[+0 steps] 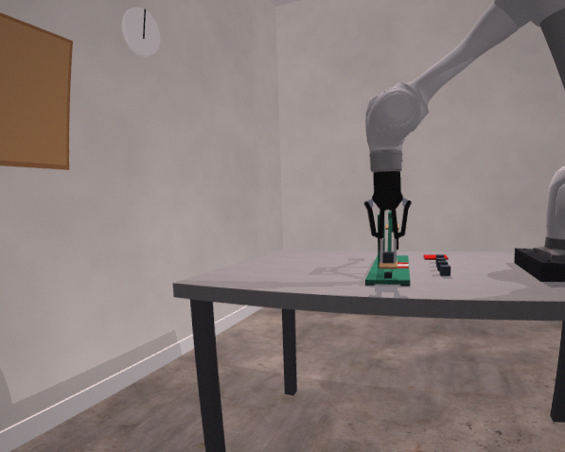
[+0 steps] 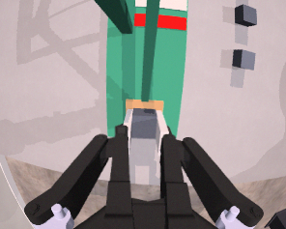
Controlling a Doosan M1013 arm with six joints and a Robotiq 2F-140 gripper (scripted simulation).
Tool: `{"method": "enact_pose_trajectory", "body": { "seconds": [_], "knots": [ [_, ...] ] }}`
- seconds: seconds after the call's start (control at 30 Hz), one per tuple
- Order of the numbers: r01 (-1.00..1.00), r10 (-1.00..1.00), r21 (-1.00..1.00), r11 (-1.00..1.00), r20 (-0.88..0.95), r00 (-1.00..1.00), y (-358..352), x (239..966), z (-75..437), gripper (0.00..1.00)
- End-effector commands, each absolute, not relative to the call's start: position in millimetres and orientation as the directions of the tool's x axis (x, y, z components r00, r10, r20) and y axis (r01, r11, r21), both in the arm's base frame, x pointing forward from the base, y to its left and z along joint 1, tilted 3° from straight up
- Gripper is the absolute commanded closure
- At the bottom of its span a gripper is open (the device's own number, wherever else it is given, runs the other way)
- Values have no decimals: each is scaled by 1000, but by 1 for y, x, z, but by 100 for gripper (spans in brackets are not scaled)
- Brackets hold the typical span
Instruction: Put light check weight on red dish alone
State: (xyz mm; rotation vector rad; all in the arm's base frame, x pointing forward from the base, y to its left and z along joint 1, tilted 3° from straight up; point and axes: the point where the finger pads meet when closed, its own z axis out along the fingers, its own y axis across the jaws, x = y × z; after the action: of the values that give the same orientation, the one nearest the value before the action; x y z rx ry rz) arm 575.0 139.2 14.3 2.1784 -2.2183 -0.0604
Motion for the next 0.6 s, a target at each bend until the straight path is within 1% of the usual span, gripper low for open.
{"method": "enact_pose_trajectory", "body": {
  "seconds": [0.0,0.57],
  "knots": [
    [-999,-1000,50,18,-5,-18,139,575,14,76],
    [-999,-1000,50,18,-5,-18,134,575,8,76]
  ]
}}
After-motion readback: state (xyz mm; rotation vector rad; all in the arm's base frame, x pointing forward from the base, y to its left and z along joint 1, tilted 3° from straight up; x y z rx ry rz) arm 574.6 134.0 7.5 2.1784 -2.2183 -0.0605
